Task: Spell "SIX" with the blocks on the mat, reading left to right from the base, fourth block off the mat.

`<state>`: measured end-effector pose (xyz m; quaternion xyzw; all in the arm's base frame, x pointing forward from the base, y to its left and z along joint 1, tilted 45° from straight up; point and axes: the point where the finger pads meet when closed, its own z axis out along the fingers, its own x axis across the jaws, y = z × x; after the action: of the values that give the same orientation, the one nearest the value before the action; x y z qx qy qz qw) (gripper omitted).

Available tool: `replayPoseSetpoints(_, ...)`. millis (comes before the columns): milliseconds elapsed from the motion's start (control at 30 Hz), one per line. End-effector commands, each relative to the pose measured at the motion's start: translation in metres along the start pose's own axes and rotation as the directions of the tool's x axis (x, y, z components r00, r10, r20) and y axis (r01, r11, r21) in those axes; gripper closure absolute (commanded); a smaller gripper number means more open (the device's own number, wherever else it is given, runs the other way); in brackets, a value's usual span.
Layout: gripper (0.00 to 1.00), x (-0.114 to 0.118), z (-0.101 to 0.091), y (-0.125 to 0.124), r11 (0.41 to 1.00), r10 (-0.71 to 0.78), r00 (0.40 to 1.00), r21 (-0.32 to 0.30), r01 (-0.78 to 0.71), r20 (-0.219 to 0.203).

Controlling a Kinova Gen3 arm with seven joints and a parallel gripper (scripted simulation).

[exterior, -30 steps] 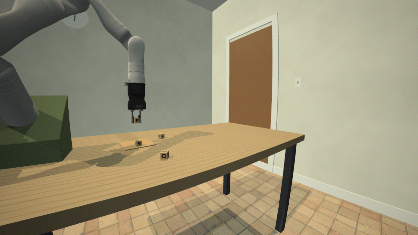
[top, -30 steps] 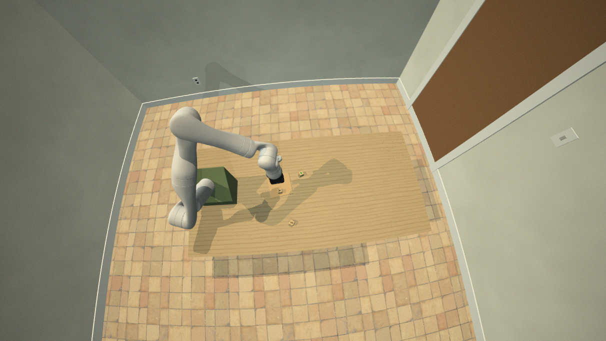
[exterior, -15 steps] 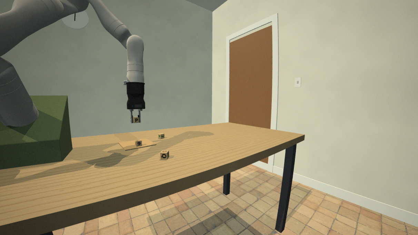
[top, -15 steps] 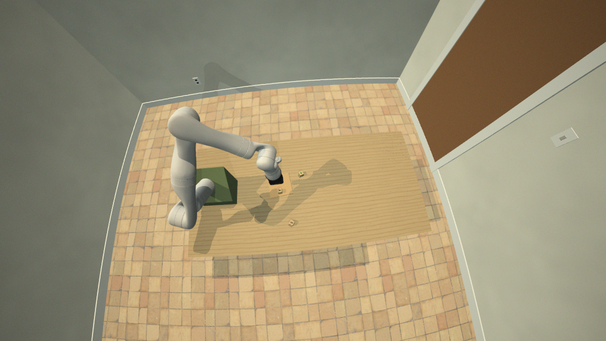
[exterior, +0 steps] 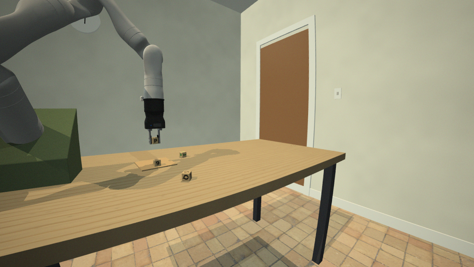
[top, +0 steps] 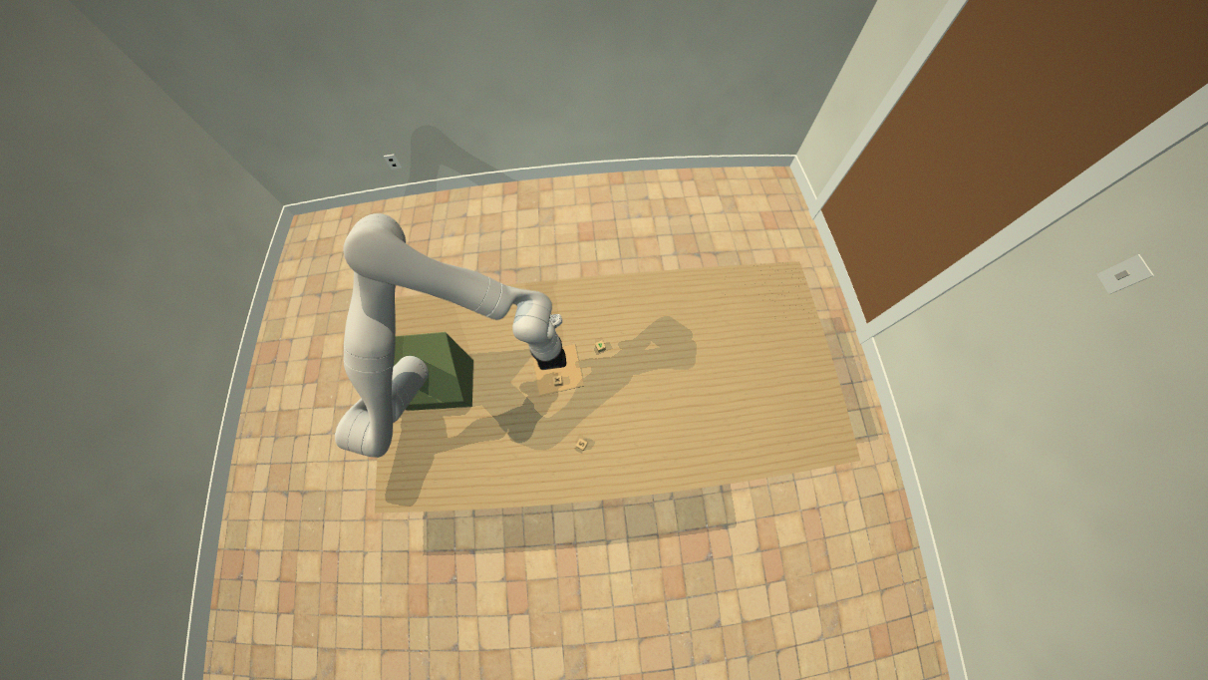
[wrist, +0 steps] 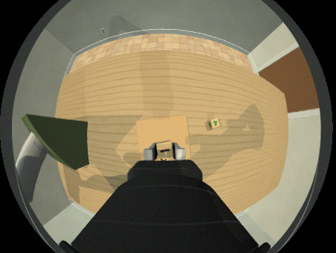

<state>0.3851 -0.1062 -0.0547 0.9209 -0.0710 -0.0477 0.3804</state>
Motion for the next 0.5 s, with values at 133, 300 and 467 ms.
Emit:
replayPoseSetpoints(133,0.51,-0.003,0.024,0.003,1.000,0.005,1.000,-0.005,-0.005,0.011)
replayPoseSetpoints(300,0.51,-0.003,0.048,0.004,1.000,0.005,1.000,-0.005,-0.005,0.011)
replayPoseSetpoints(467,0.51,-0.003,0.067,0.004,1.000,0.005,1.000,-0.005,-0.005,0.011)
